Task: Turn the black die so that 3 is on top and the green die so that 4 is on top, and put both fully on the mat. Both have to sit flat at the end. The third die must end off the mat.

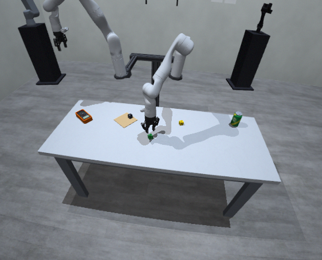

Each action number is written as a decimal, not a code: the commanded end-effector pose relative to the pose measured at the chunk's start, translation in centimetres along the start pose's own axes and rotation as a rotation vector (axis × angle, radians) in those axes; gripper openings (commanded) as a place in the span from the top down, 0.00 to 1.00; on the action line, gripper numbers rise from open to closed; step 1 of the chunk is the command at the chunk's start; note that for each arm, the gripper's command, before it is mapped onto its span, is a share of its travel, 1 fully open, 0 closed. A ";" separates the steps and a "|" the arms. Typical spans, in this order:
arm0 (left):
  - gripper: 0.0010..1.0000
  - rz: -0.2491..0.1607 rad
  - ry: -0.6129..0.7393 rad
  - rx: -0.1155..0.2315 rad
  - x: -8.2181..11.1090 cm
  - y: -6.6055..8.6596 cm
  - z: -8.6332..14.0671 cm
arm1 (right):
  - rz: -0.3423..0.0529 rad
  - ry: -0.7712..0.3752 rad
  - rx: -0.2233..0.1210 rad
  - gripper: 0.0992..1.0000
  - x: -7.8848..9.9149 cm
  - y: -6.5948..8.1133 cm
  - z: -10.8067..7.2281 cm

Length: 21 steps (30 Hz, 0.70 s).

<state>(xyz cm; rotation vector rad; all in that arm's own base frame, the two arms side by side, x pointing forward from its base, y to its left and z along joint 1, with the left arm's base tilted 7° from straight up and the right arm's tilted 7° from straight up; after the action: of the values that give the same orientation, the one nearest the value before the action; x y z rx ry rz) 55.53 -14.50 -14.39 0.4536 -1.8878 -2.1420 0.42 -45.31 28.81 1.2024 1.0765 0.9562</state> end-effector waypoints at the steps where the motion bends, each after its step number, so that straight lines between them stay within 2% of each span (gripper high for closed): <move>1: 0.48 -0.002 0.000 0.001 -0.1 -0.2 -0.1 | -0.002 0.000 -0.001 0.00 0.0 0.1 0.0; 14: 0.48 -0.002 0.000 0.001 -0.1 -1.8 -0.1 | -0.002 0.000 -0.001 0.00 0.0 0.1 0.0; 21: 0.48 -0.002 0.000 0.001 -0.1 -2.2 -0.1 | -0.002 0.000 -0.001 0.00 0.0 0.1 0.0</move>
<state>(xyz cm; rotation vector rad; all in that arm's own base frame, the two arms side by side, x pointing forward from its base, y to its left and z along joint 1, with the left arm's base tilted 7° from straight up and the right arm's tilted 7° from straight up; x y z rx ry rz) 55.60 -14.23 -16.56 0.4538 -1.8880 -2.1419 0.42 -45.31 28.81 1.2024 1.0765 0.9562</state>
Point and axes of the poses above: on each arm, the point where the finger pads meet when closed, its own y axis back along the fingers, its own z axis across the jaws, x = y × z, the point moved 3 cm from there along y, back along the fingers, and after that the axes turned 14 degrees about -y, right-handed, at the moved point
